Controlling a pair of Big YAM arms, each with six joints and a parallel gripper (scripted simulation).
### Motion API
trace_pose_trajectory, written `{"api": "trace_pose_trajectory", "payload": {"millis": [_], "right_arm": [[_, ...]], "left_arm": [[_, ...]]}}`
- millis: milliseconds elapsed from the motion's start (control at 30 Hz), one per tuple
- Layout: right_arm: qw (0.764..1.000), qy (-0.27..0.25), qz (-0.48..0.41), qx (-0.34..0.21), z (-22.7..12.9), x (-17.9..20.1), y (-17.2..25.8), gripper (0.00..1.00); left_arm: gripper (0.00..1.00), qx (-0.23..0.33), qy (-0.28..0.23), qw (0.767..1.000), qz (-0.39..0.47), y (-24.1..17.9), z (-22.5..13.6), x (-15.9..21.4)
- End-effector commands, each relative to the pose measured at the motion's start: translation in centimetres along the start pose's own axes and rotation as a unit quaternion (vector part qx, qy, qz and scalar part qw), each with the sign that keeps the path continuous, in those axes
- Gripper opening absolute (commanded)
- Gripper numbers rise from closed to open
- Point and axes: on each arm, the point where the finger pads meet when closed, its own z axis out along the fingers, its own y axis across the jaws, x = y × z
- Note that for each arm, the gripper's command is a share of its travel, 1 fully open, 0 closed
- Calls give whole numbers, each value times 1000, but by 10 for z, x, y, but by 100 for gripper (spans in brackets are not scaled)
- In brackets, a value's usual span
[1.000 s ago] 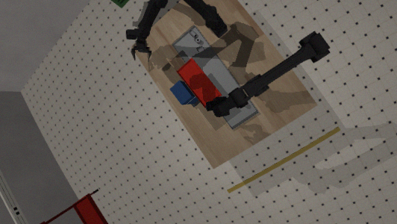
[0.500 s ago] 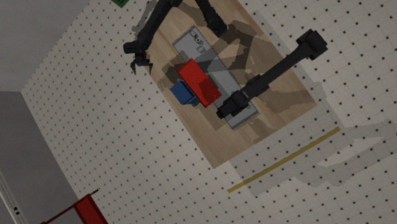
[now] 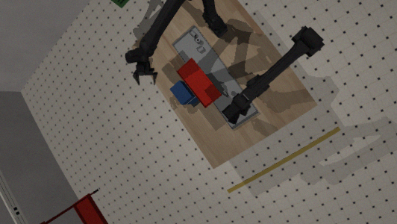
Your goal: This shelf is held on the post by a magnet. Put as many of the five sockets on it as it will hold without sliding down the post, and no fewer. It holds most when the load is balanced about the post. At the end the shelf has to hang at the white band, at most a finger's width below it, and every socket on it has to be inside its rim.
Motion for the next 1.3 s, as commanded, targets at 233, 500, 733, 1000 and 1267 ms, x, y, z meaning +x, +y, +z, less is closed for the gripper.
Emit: {"api": "trace_pose_trajectory", "payload": {"millis": [233, 500, 733, 1000, 1267], "right_arm": [[998, -58, 9, -11, -4, -154, 50, 100], [995, -67, 8, -70, -1, -176, 135, 100], [989, -82, 2, -127, -10, -197, 212, 100], [979, -92, 0, -181, -26, -208, 281, 100], [954, -94, -4, -283, -56, -183, 391, 100]], "left_arm": [[56, -61, 19, 956, -285, 25, 25, 13], [56, -76, 31, 908, -412, 32, 42, 27], [56, -85, 47, 846, -524, 34, 55, 40], [56, -86, 66, 770, -629, 32, 68, 53], [56, -72, 106, 661, -739, 20, 86, 67]]}}
